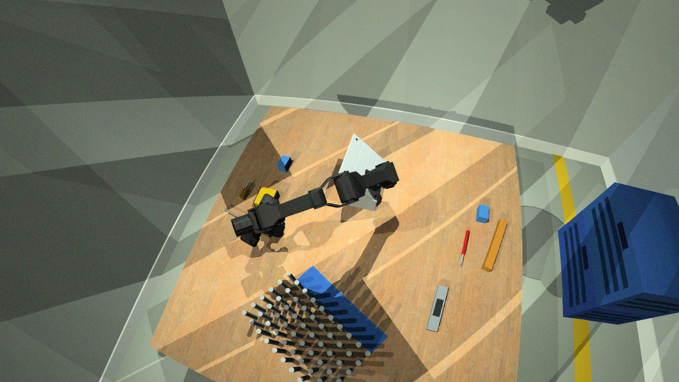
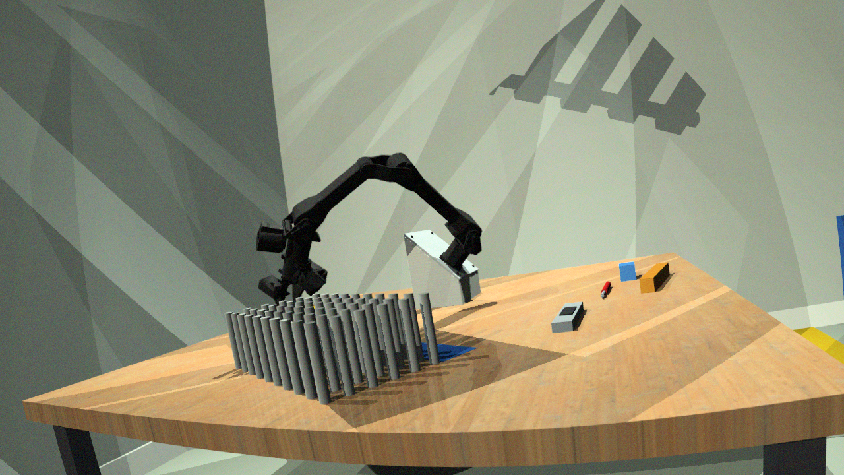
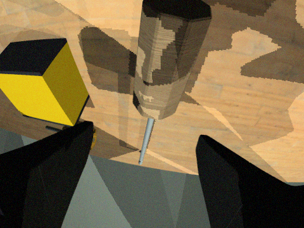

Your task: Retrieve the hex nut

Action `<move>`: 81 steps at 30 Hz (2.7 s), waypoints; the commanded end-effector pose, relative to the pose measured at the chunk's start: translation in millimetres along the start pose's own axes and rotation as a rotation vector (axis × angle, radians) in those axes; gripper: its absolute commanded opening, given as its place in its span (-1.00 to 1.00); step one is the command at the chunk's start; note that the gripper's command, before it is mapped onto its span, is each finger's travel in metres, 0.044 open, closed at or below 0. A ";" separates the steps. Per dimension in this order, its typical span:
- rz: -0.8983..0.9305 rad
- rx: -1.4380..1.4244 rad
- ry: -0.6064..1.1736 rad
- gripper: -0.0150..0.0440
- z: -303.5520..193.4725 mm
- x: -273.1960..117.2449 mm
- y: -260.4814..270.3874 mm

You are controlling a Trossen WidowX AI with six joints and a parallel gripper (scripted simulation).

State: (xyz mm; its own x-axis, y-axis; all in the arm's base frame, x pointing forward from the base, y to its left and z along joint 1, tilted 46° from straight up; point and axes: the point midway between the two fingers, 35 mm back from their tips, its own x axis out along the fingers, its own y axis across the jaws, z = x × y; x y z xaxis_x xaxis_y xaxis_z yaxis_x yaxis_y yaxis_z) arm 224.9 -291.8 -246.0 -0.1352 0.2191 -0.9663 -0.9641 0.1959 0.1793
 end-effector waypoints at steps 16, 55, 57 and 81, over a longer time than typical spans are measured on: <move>0.000 0.002 -0.004 0.46 19.2 26.0 -5.6; -0.013 0.011 -0.001 -0.49 15.2 11.7 -10.6; -0.012 0.010 0.000 -0.49 6.3 1.6 -10.1; -0.020 -0.034 0.016 -0.49 -53.0 -111.4 8.5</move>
State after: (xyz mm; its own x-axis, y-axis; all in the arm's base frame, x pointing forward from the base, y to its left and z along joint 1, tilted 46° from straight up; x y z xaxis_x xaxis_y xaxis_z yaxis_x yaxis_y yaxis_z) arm 209.3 -367.1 -159.4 -0.1328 0.2139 -0.9678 -0.9655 0.1928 0.1751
